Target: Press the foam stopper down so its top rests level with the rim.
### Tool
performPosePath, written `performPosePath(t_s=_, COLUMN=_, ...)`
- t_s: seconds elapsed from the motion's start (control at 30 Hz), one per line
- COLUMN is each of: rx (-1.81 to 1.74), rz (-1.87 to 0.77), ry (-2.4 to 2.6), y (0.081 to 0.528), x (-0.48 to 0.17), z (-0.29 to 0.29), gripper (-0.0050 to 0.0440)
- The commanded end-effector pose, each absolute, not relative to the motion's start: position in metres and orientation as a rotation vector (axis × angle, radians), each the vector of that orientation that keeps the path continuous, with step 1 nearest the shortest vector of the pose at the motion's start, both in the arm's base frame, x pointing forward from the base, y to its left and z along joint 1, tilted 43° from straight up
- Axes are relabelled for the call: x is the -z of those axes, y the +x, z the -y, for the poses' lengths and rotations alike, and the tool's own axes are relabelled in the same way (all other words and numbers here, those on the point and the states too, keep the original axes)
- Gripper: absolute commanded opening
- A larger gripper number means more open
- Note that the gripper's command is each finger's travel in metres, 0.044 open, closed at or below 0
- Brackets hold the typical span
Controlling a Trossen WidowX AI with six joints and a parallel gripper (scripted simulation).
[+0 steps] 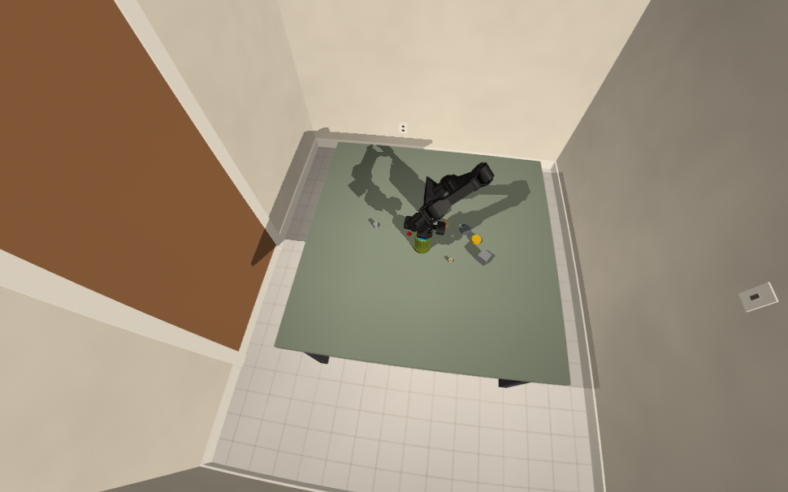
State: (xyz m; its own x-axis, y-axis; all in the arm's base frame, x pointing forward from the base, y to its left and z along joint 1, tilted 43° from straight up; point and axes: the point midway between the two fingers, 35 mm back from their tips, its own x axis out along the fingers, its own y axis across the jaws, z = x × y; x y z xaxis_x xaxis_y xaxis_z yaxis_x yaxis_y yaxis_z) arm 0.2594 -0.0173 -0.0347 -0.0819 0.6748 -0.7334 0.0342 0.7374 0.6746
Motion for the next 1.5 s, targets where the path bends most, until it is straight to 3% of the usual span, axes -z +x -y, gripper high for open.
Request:
performPosePath(t_s=0.0, rx=-0.592, rz=-1.592, ry=0.594, y=0.2572, x=0.0364, z=0.0137, gripper=0.0)
performPosePath(t_s=1.47, rx=-0.592, rz=-1.592, ry=0.594, y=0.2548, x=0.0381, z=0.0111, gripper=0.0)
